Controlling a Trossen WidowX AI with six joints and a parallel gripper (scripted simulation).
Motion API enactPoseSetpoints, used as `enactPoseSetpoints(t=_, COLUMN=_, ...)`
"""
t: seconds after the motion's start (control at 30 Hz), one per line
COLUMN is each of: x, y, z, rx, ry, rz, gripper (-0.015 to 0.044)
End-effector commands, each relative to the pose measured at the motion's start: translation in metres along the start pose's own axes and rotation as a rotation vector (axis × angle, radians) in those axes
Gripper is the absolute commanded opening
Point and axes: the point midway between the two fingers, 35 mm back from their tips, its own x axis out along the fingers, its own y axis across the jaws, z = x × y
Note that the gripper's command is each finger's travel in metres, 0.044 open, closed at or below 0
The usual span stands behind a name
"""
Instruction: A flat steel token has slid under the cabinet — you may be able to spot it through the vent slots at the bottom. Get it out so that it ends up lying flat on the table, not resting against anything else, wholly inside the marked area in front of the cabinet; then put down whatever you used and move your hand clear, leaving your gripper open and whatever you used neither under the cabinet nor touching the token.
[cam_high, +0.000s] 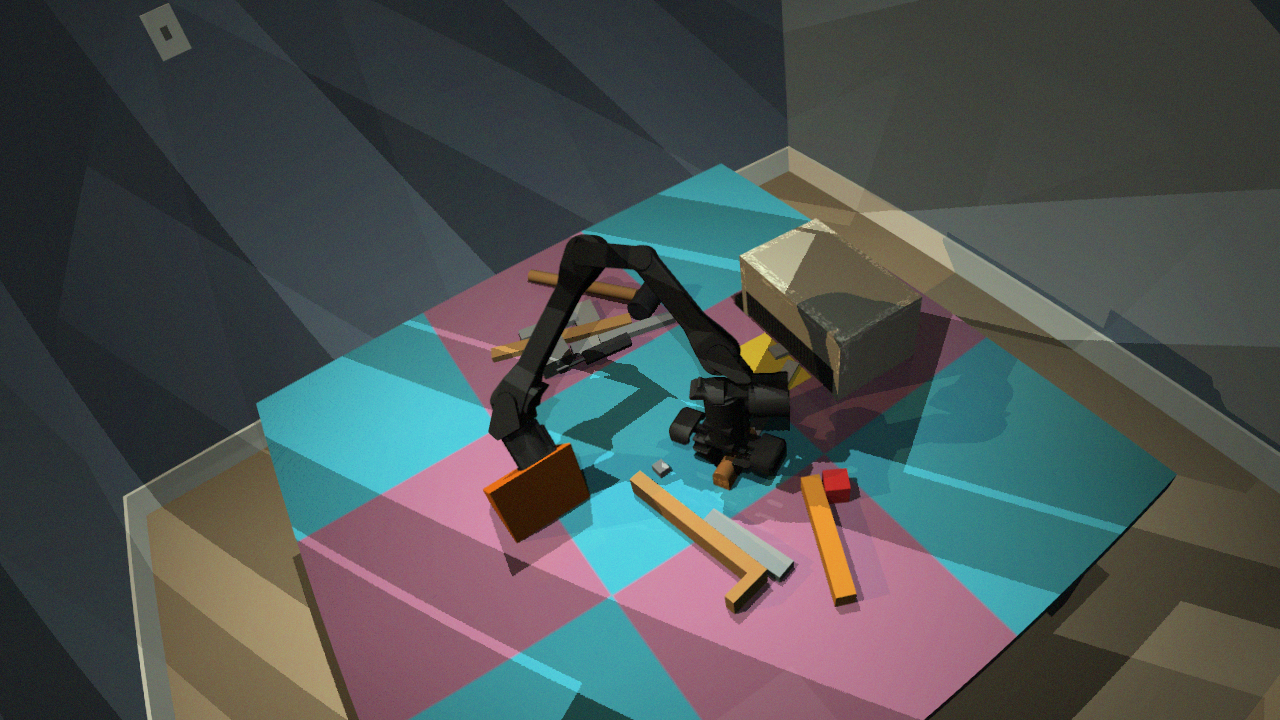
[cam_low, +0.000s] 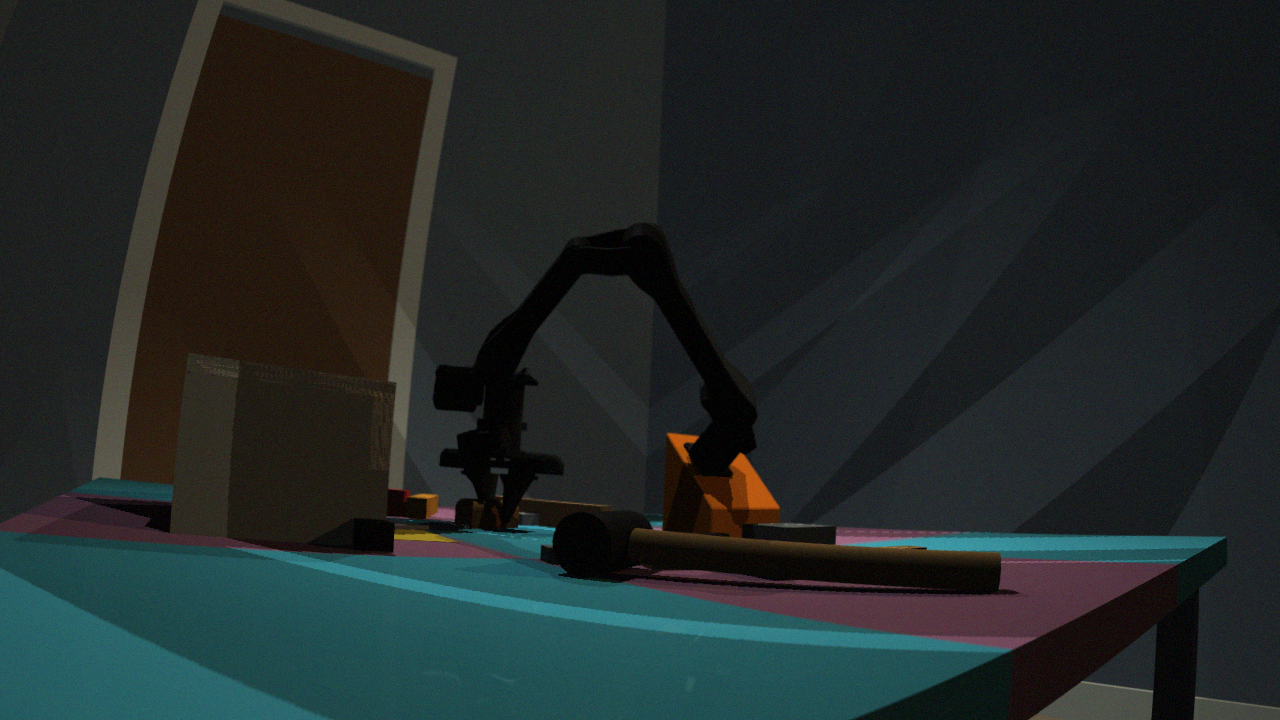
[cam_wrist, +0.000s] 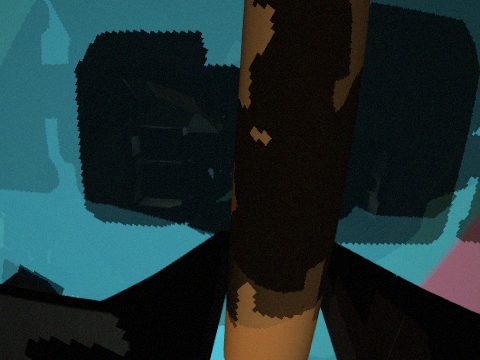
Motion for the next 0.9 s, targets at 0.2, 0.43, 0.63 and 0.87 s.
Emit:
enactPoseSetpoints(t=0.2, x=0.000, y=0.000, z=-0.014, rx=0.002, ry=0.000, rz=0.001, gripper=0.0000)
enactPoseSetpoints(t=0.43, x=-0.001, y=-0.001, z=-0.019, rx=0.004, ry=0.000, rz=0.001, gripper=0.0000)
enactPoseSetpoints(t=0.63, x=-0.003, y=-0.001, z=-0.027, rx=0.005, ry=0.001, rz=0.001, gripper=0.0000)
enactPoseSetpoints(t=0.87, x=-0.004, y=-0.002, z=-0.035, rx=0.002, ry=0.001, rz=0.001, gripper=0.0000)
